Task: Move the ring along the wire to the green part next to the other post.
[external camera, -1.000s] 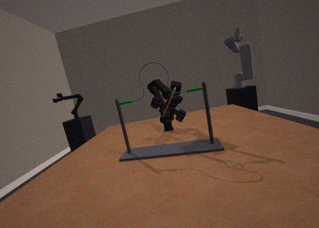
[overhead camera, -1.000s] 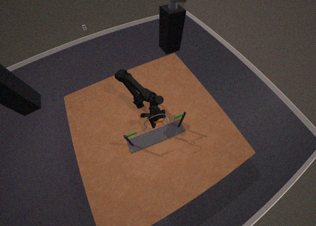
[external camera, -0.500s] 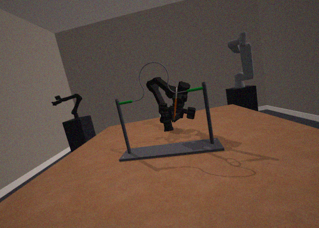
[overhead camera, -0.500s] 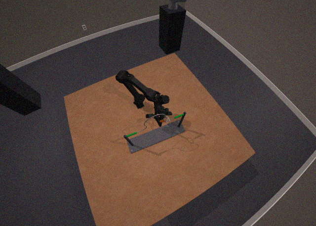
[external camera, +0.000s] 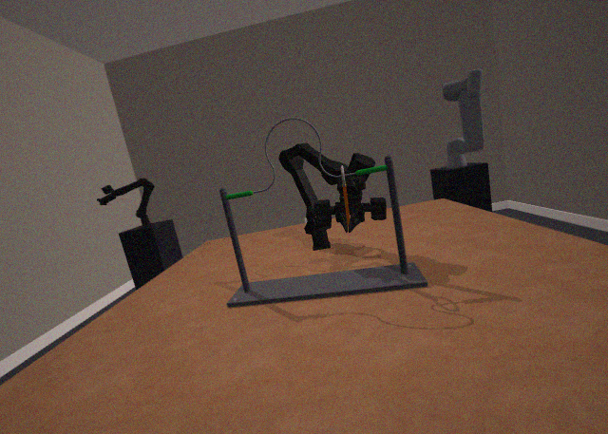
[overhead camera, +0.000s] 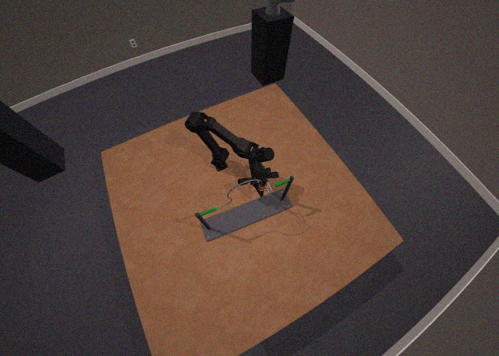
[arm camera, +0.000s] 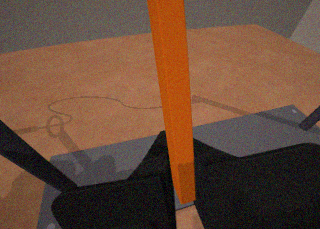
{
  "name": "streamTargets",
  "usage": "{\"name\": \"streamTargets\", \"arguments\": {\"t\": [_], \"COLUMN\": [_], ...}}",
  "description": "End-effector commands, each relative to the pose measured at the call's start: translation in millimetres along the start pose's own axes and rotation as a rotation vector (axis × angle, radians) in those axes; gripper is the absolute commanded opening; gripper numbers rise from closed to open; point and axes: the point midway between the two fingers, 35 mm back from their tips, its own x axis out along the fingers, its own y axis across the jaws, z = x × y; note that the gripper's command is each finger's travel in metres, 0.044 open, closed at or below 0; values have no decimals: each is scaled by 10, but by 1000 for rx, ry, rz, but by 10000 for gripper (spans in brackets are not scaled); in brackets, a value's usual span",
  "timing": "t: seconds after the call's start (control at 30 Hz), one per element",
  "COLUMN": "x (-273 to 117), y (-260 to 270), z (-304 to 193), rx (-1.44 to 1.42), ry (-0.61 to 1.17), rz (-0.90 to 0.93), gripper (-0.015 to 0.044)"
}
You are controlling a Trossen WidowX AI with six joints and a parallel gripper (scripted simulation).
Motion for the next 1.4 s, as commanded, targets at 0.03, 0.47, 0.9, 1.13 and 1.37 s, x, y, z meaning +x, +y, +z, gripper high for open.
{"name": "streamTargets", "arguments": {"t": [0.03,0.47,0.9,1.13,1.37], "x": [-19,-43,-64,-75,-86], "y": [102,258,389,458,527], "z": [18,24,29,32,35], "rx": [31,52,54,54,55], "ry": [1,2,0,-1,-2], "rz": [19,29,30,30,30], "gripper": [-150,-150,-150,-150,-150]}}
